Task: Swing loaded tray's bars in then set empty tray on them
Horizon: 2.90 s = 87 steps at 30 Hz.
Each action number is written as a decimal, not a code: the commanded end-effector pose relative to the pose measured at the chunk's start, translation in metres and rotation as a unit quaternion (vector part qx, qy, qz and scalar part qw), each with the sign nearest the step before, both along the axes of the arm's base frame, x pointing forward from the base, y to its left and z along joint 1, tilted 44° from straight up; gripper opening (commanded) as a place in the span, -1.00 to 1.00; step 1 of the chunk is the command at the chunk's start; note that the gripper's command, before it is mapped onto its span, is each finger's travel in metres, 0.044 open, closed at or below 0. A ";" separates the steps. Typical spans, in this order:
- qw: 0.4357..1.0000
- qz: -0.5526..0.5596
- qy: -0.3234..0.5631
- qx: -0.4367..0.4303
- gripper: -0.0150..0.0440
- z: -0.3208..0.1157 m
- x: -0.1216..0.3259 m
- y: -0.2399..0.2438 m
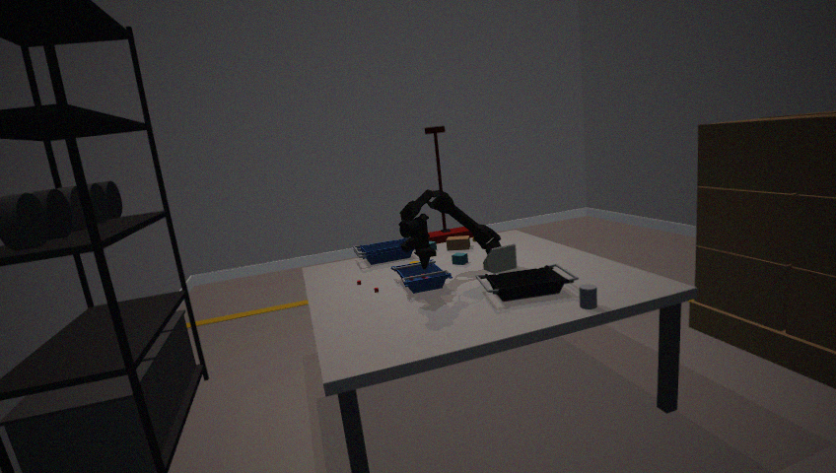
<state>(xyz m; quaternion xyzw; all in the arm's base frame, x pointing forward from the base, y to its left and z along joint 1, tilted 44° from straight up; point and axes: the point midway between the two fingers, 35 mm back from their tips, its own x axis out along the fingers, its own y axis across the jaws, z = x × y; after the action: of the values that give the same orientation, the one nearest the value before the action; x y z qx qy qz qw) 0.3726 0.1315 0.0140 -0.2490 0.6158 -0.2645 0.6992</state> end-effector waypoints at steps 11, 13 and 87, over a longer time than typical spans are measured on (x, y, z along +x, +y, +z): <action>1.000 0.000 0.000 0.000 -0.49 0.000 0.000 0.000; 1.000 0.000 0.000 0.000 -0.49 0.000 0.000 0.000; 0.997 -0.059 -0.040 0.016 1.00 -0.198 -0.324 0.059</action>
<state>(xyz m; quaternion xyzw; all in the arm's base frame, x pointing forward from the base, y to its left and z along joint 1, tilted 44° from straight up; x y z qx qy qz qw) 0.0474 0.1919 -0.1825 -0.1899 0.6057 -0.3079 0.7087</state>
